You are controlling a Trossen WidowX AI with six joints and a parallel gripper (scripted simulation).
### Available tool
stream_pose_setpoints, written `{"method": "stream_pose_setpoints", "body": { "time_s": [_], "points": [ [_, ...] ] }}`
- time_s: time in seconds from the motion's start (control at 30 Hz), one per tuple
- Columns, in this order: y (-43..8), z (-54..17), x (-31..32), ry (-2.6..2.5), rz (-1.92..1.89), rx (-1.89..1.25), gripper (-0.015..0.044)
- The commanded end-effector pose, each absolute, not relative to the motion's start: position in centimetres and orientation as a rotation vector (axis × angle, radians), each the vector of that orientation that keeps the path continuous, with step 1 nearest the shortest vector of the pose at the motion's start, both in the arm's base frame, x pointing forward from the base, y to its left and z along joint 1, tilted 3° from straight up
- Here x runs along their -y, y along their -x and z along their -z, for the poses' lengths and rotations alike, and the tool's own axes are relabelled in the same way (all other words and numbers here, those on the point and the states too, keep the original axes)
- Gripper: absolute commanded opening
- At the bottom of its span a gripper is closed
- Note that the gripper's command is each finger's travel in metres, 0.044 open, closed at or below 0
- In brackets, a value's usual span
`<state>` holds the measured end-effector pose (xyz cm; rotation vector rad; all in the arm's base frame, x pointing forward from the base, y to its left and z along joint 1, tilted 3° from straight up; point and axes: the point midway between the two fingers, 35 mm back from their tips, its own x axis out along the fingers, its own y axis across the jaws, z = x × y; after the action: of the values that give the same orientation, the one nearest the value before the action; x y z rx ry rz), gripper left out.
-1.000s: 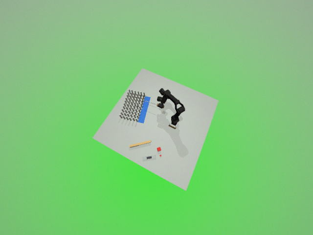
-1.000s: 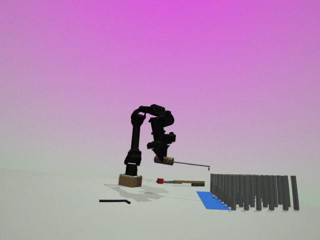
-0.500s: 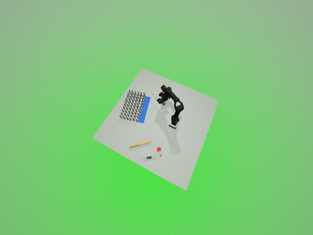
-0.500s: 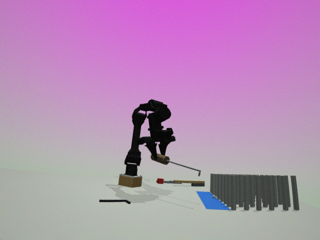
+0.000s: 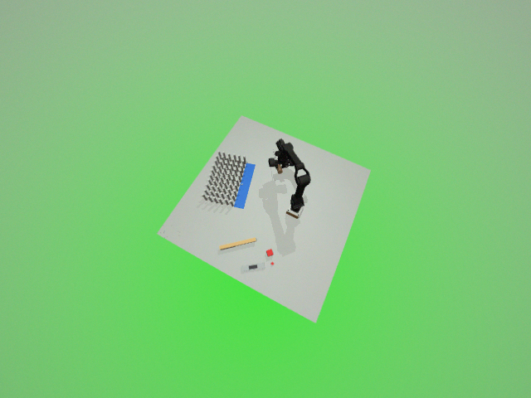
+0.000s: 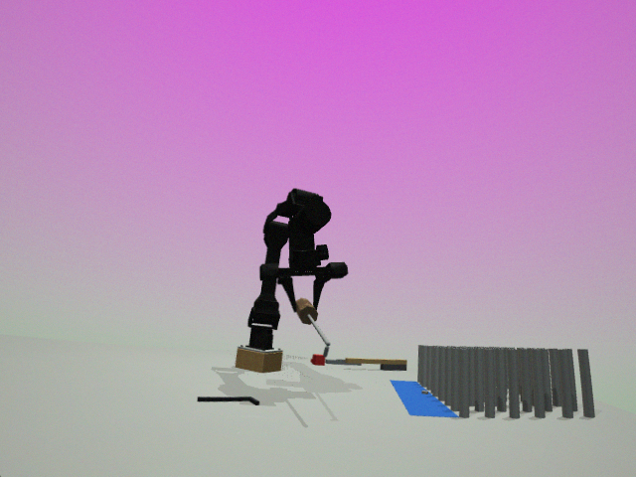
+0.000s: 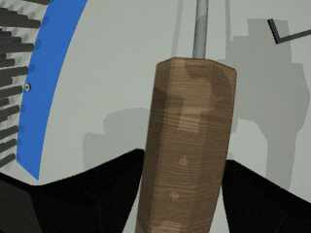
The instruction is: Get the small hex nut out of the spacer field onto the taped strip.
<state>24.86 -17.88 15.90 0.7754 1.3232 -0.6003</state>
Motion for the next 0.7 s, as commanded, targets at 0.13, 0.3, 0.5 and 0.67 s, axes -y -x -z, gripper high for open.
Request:
{"method": "stream_pose_setpoints", "body": {
  "time_s": [0.13, 0.3, 0.5, 0.67],
  "points": [
    [-24.4, -16.5, 20.6, -0.961, 0.861, -1.248, 0.0000],
    [-24.0, -16.7, 22.1, -1.067, 1.012, -1.191, 0.0000],
    [-23.4, -16.9, 23.9, -1.189, 1.190, -1.105, 0.0000],
    [-22.8, -17.1, 25.4, -1.287, 1.337, -1.019, 0.0000]
  ]
}}
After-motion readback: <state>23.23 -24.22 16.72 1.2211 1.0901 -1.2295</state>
